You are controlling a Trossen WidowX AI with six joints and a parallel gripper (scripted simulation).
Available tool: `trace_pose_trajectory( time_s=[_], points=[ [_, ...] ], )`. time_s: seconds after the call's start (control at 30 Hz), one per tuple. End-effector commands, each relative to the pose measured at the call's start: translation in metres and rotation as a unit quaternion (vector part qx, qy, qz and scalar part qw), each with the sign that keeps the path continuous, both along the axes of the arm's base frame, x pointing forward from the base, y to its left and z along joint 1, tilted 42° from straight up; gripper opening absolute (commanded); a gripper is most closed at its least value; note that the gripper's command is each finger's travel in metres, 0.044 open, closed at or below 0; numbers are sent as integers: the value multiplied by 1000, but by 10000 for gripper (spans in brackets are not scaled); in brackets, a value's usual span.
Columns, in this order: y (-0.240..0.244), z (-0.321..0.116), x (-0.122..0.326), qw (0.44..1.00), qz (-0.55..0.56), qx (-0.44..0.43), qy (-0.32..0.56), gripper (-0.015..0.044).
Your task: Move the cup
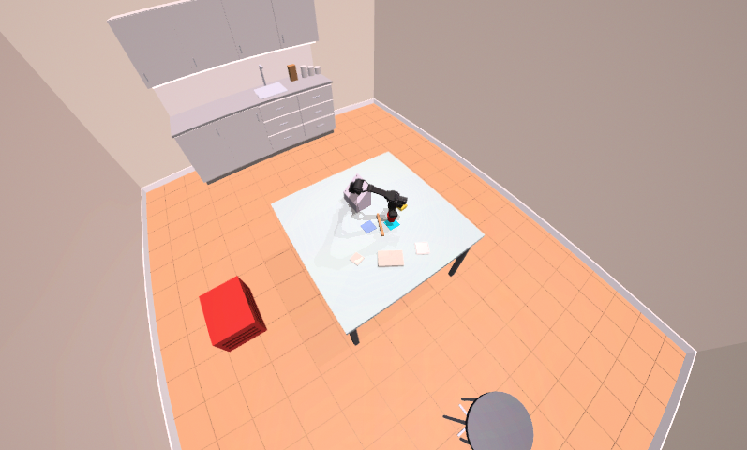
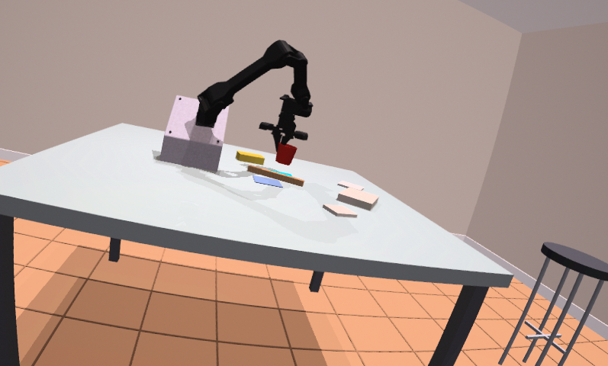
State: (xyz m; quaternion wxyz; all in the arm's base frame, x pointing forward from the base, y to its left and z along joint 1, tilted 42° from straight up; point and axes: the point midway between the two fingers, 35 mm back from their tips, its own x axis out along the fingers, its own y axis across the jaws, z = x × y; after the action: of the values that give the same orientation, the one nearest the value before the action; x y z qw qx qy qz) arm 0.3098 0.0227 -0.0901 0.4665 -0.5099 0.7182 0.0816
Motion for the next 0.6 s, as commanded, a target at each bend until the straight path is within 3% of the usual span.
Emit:
trace_pose_trajectory(
  time_s=[0.0, 0.57],
  points=[
    [-2, -5, 1, 1000, 0, 1, 0, 0],
    [-22, -30, 1, 1000, 0, 0, 0, 0]
  ],
)
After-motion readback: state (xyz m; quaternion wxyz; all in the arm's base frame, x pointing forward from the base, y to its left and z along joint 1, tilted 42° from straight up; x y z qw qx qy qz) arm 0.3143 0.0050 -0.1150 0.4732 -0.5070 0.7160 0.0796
